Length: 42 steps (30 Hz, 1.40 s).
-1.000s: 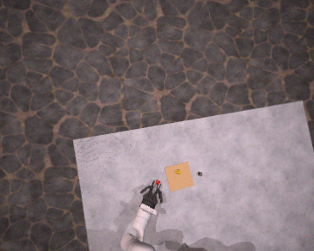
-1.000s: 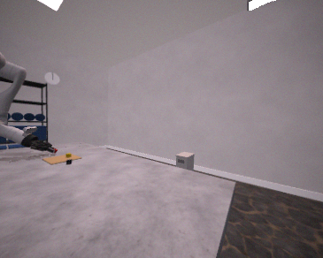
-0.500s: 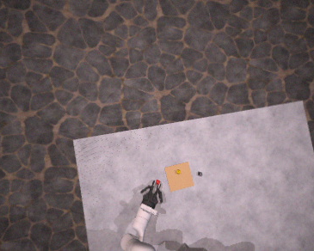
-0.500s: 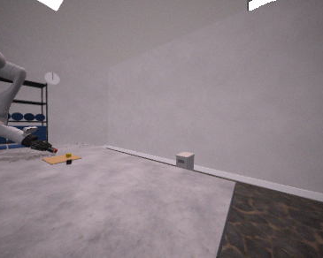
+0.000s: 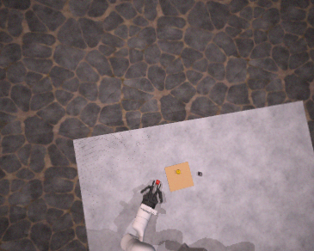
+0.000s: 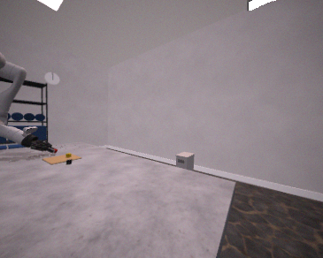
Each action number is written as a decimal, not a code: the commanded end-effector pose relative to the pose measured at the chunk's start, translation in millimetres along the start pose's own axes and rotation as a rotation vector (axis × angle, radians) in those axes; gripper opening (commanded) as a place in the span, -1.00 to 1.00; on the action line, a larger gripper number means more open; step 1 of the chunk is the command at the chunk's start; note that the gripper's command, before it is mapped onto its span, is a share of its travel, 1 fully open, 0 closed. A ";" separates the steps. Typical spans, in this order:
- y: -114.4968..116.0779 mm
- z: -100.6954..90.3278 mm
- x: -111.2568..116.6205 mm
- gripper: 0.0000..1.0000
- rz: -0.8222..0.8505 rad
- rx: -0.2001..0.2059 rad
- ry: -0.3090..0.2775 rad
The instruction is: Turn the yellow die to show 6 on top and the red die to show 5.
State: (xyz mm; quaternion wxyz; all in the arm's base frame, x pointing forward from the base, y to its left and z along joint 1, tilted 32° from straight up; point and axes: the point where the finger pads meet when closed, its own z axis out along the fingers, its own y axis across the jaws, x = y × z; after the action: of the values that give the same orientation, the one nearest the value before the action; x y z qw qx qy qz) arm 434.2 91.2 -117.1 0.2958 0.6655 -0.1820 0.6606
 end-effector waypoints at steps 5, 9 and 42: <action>-0.7 -0.4 0.6 -0.69 0.001 0.001 0.000; -0.7 0.1 -0.2 -0.69 0.001 0.001 0.000; -0.7 4.3 -8.1 -0.69 0.001 0.001 0.000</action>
State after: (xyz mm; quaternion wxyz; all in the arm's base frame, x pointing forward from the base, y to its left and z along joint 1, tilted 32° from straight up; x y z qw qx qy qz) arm 437.2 87.0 -125.5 0.2958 0.6656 -0.1820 0.6606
